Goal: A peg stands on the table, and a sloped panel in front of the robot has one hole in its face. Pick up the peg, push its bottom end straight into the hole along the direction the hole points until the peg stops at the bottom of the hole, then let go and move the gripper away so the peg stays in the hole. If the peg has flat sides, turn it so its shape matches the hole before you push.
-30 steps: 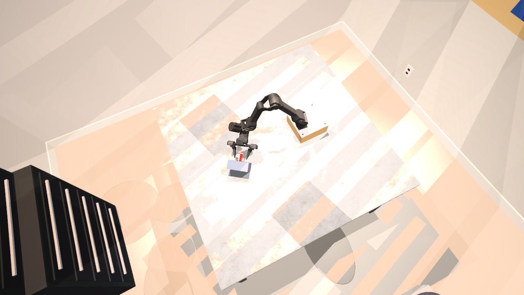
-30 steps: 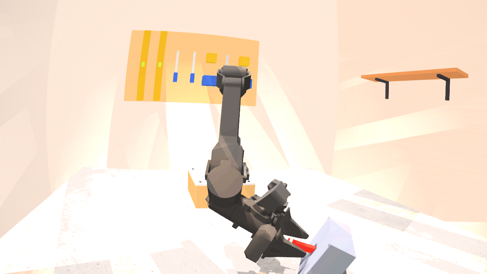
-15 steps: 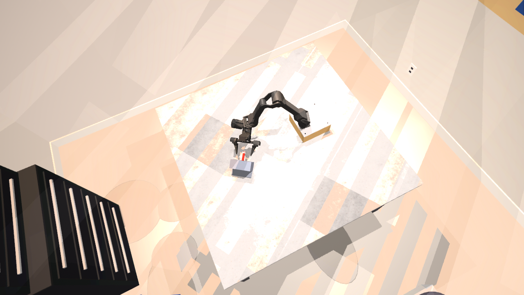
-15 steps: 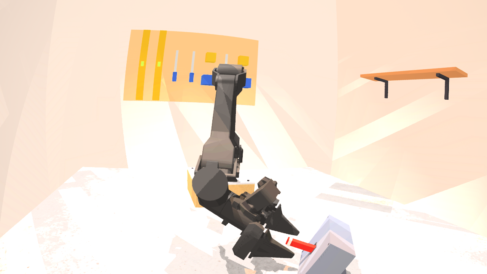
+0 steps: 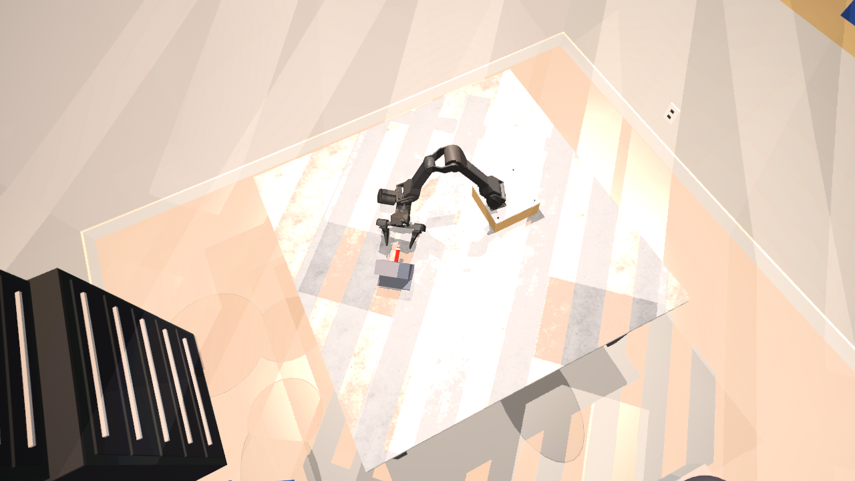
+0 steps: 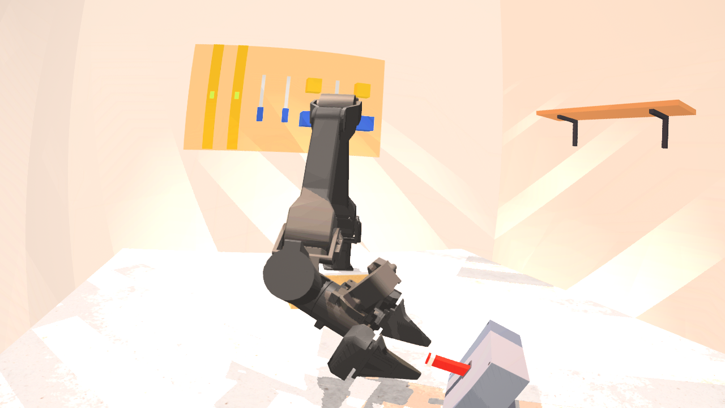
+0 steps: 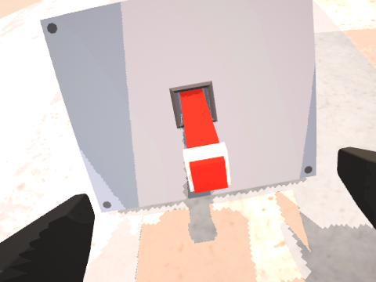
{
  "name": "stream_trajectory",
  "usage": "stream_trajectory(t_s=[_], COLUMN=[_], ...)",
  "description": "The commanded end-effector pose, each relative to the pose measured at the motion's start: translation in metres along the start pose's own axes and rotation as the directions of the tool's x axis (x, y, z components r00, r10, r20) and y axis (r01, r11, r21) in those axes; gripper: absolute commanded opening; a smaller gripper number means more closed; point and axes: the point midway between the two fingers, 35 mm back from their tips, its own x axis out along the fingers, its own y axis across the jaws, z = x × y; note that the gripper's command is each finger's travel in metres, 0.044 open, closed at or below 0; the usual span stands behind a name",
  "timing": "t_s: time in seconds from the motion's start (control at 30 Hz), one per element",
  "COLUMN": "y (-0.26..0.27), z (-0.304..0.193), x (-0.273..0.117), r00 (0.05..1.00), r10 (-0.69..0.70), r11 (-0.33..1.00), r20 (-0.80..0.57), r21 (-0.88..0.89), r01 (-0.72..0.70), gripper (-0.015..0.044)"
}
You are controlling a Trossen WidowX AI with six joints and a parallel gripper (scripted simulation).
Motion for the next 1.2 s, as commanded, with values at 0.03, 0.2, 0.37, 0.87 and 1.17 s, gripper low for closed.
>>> stream_trajectory(t_s=[0.03, 0.2, 0.37, 0.87, 1.17], y=[-0.002, -0.002, -0.002, -0.001, 0.000], z=[0.004, 0.002, 0.000, -0.005, -0.003], x=[-0.008, -0.016, -0.023, -0.044, -0.054], r00=[1.000, 1.000, 1.000, 1.000, 1.000], r10=[-0.004, -0.004, -0.004, -0.007, -0.008], r11=[1.000, 1.000, 1.000, 1.000, 1.000], r20=[0.006, 0.005, 0.005, 0.010, 0.012], r21=[-0.016, -0.015, -0.014, -0.009, -0.007], r01=[0.004, 0.004, 0.004, 0.007, 0.008], gripper=[0.0440, 0.0440, 0.0440, 0.0440, 0.0440])
